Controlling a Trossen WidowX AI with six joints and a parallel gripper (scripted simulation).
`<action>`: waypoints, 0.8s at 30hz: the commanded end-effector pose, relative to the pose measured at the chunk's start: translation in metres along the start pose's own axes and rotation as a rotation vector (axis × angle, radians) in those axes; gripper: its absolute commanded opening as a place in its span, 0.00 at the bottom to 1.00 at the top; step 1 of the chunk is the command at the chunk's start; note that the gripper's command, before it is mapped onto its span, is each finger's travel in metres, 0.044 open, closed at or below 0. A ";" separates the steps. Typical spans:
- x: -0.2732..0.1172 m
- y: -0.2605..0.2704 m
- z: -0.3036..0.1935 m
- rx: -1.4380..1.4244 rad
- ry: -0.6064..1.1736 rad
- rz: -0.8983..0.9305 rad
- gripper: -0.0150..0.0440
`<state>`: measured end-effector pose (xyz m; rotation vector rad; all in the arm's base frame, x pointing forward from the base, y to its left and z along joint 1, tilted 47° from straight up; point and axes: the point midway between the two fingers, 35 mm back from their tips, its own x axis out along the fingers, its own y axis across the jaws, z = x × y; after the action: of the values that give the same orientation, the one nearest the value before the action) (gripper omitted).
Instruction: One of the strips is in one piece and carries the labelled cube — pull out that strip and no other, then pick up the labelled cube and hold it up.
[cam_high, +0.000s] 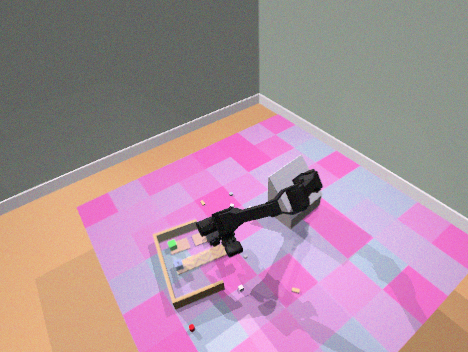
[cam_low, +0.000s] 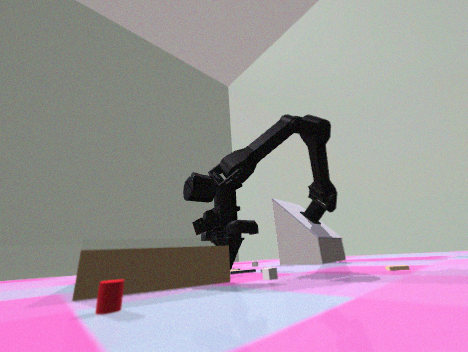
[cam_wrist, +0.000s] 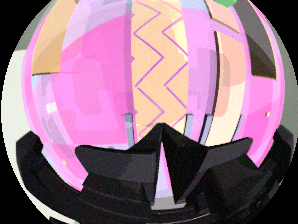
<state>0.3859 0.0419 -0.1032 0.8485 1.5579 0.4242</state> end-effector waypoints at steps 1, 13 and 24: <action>0.002 0.001 0.001 -0.002 0.001 0.002 0.25; 0.003 0.001 0.000 -0.002 0.001 0.002 0.25; 0.004 0.001 -0.017 -0.001 0.002 0.002 0.25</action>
<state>0.3775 0.0443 -0.1007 0.8440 1.5453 0.4261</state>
